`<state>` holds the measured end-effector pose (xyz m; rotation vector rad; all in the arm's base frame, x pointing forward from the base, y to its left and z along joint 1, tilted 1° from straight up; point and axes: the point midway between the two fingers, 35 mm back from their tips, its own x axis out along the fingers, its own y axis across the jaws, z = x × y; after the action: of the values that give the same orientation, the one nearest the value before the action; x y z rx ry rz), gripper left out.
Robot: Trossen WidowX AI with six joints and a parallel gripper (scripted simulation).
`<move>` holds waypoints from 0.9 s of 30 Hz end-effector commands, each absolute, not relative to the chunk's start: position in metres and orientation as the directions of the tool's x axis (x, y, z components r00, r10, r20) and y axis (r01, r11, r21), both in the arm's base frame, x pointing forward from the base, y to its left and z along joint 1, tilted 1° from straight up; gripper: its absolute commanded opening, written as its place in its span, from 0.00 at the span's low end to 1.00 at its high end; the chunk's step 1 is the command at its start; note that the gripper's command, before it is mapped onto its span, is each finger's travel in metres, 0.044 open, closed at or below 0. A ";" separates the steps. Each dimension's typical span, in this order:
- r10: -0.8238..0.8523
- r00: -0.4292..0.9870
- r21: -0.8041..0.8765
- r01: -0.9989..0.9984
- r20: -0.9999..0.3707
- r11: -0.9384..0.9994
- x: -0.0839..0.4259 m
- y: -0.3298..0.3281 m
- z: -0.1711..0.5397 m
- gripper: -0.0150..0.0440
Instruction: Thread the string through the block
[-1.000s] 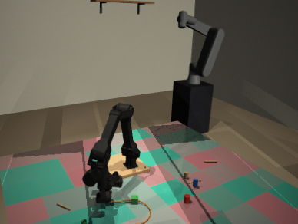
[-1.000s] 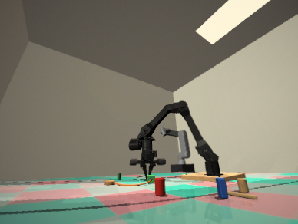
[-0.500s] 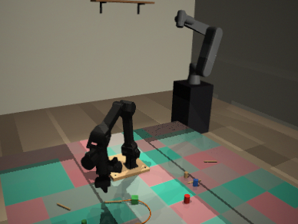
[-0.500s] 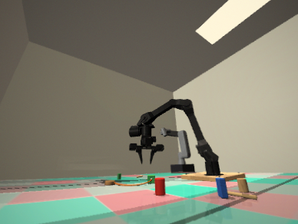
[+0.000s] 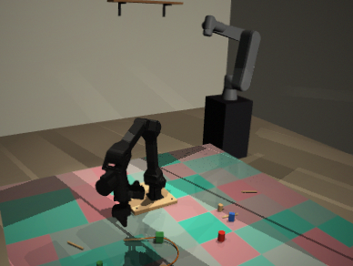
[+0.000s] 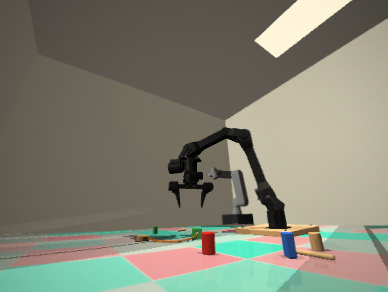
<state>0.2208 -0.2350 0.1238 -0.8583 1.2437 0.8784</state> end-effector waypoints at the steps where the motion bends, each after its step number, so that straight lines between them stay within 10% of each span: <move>1: 0.083 0.108 -0.064 -0.906 -0.991 0.418 0.220 -0.235 0.128 1.00; 27: 0.081 0.109 -0.066 -0.905 -0.991 0.419 0.221 -0.235 0.126 1.00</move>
<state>0.2207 -0.2349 0.1257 -0.8591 1.2437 0.8775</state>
